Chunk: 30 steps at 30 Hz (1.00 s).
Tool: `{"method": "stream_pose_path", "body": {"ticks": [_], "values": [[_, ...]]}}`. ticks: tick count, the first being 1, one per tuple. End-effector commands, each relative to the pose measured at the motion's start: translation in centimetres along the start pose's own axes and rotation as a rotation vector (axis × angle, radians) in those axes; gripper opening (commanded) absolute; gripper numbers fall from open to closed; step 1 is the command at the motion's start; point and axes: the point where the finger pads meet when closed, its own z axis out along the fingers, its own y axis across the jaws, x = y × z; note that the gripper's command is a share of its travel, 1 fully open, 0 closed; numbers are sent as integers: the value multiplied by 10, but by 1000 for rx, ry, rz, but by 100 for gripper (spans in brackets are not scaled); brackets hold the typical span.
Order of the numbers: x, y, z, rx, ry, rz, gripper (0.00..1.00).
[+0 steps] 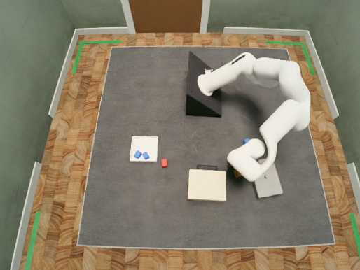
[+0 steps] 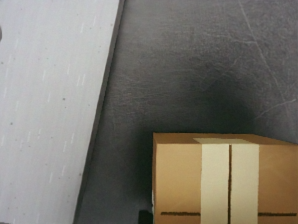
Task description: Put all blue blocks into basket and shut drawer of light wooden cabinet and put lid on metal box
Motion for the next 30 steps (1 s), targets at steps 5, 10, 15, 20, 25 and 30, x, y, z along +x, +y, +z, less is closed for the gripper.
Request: {"method": "stream_pose_path", "body": {"ticks": [5,10,15,20,25,30], "values": [[1,0,15,-1,2,-1,62],[1,0,21,-1,2,-1,62],[1,0,25,-1,2,-1,62],[1,0,30,-1,2,-1,62],[1,0,34,-1,2,-1,62],[1,0,35,-1,2,-1,62]]}}
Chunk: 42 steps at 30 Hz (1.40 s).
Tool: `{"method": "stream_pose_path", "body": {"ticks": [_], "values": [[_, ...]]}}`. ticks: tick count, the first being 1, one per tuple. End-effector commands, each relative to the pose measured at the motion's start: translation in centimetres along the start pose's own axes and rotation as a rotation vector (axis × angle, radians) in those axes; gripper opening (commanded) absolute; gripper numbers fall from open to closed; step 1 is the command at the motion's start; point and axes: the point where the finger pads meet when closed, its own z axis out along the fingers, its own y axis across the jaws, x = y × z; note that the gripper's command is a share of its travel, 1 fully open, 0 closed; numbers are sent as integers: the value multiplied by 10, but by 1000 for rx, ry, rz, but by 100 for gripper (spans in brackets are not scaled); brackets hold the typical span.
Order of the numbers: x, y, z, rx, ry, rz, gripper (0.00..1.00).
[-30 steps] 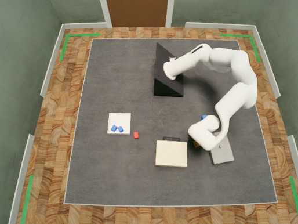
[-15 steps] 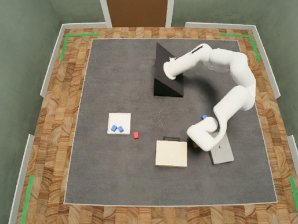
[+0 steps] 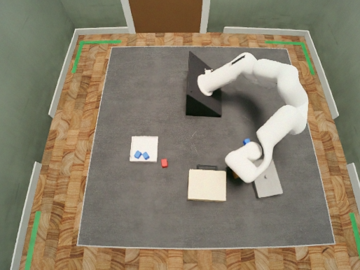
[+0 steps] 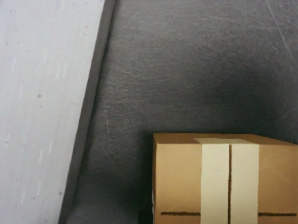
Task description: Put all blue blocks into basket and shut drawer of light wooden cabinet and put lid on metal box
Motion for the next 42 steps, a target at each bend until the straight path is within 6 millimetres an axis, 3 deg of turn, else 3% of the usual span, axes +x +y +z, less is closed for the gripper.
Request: {"method": "stream_pose_path", "body": {"ticks": [1,25,26,42], "values": [[1,0,1,-1,3,-1,62],[1,0,2,-1,3,-1,62],[1,0,2,-1,3,-1,73],[1,0,2,-1,3,-1,73]]}}
